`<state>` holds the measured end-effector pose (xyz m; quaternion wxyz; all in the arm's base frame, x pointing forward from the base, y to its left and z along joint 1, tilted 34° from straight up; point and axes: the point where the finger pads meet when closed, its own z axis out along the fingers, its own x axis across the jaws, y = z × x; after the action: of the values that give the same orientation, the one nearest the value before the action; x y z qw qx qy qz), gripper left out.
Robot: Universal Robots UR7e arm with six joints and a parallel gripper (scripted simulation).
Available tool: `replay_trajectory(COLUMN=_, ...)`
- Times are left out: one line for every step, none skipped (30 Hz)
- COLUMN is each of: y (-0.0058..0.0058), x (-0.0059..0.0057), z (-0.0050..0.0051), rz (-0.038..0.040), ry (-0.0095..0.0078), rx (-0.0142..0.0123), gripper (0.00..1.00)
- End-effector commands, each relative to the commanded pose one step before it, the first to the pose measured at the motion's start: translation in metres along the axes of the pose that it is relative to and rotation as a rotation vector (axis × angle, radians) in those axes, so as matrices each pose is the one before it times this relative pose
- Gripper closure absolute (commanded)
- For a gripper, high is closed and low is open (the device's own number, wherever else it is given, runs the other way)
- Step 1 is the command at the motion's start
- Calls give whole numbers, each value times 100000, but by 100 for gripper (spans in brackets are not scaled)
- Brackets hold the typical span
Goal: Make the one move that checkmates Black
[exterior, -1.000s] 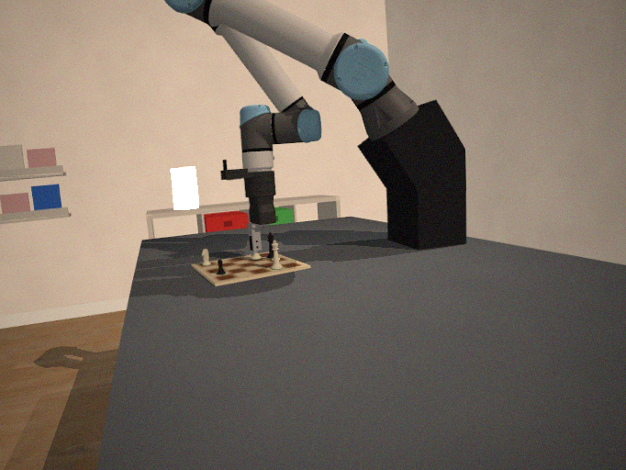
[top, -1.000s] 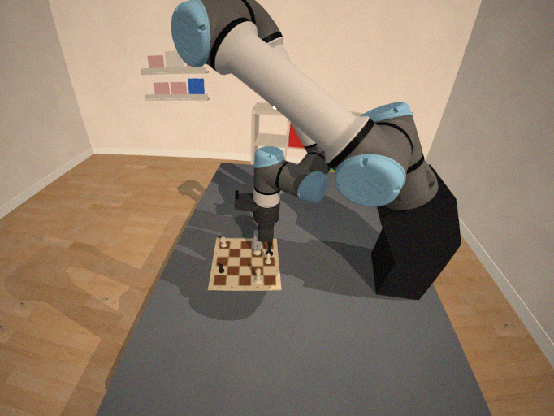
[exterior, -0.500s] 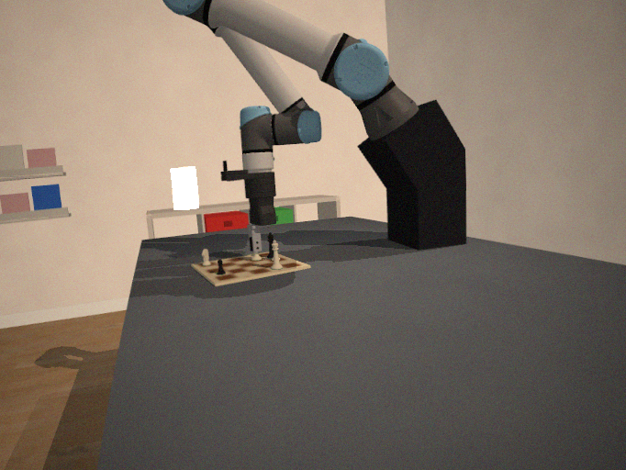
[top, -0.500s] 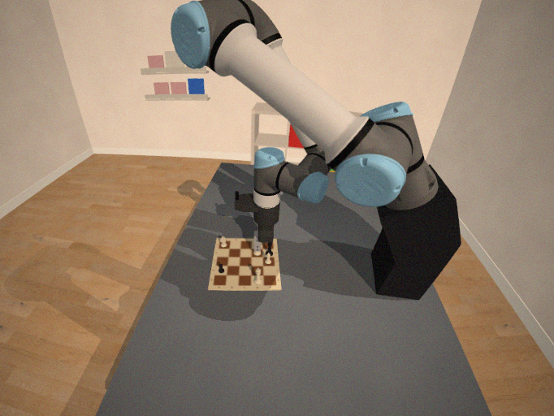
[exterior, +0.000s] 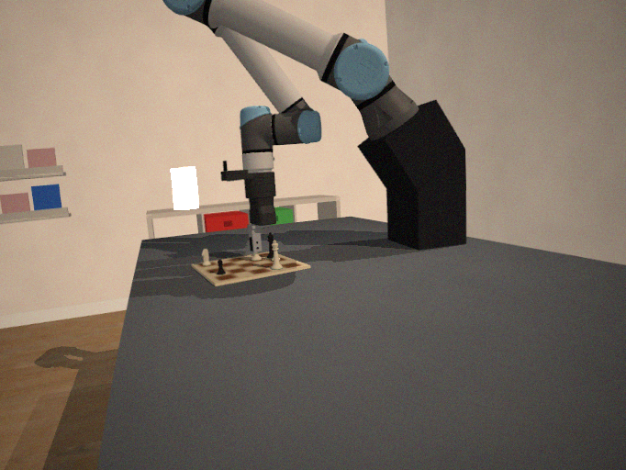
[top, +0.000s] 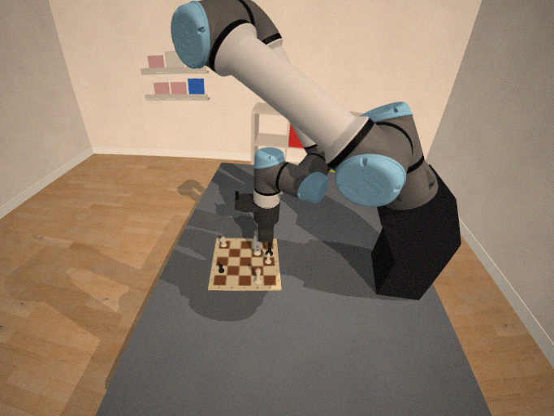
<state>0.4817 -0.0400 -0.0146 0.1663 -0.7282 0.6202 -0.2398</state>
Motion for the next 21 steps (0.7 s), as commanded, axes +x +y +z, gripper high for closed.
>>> replay_trajectory(y=-135, x=53, z=41, rz=-74, ry=142, rx=233, gripper=100)
replay_trajectory(y=0, x=0, z=0, rz=0, ry=0, rx=0, gripper=100)
replay_trajectory(y=0, x=0, z=0, rz=0, ry=0, rx=0, gripper=100)
replay_trajectory(y=0, x=0, z=0, rz=0, ry=0, rx=0, gripper=100)
replay_trajectory(y=0, x=0, z=0, rz=0, ry=0, rx=0, gripper=100)
replay_trajectory(y=0, x=0, z=0, rz=0, ry=0, rx=0, gripper=100)
replay_trajectory(y=0, x=0, z=0, rz=0, ry=0, rx=0, gripper=100)
replay_trajectory(y=0, x=0, z=0, rz=0, ry=0, rx=0, gripper=100)
replay_trajectory(y=0, x=0, z=0, rz=0, ry=0, rx=0, gripper=100)
replay_trajectory(y=0, x=0, z=0, rz=0, ry=0, rx=0, gripper=100)
replay_trajectory(y=0, x=0, z=0, rz=0, ry=0, rx=0, gripper=100)
replay_trajectory(y=0, x=0, z=0, rz=0, ry=0, rx=0, gripper=100)
replay_trajectory(y=0, x=0, z=0, rz=0, ry=0, rx=0, gripper=100)
replay_trajectory(y=0, x=0, z=0, rz=0, ry=0, rx=0, gripper=100)
replay_trajectory(y=0, x=0, z=0, rz=0, ry=0, rx=0, gripper=100)
replay_trajectory(y=0, x=0, z=0, rz=0, ry=0, rx=0, gripper=84)
replay_trajectory(y=0, x=0, z=0, rz=0, ry=0, rx=0, gripper=84)
replay_trajectory(y=0, x=0, z=0, rz=0, ry=0, rx=0, gripper=84)
replay_trajectory(y=0, x=0, z=0, rz=0, ry=0, rx=0, gripper=68)
replay_trajectory(y=0, x=0, z=0, rz=0, ry=0, rx=0, gripper=68)
replay_trajectory(y=0, x=0, z=0, rz=0, ry=0, rx=0, gripper=68)
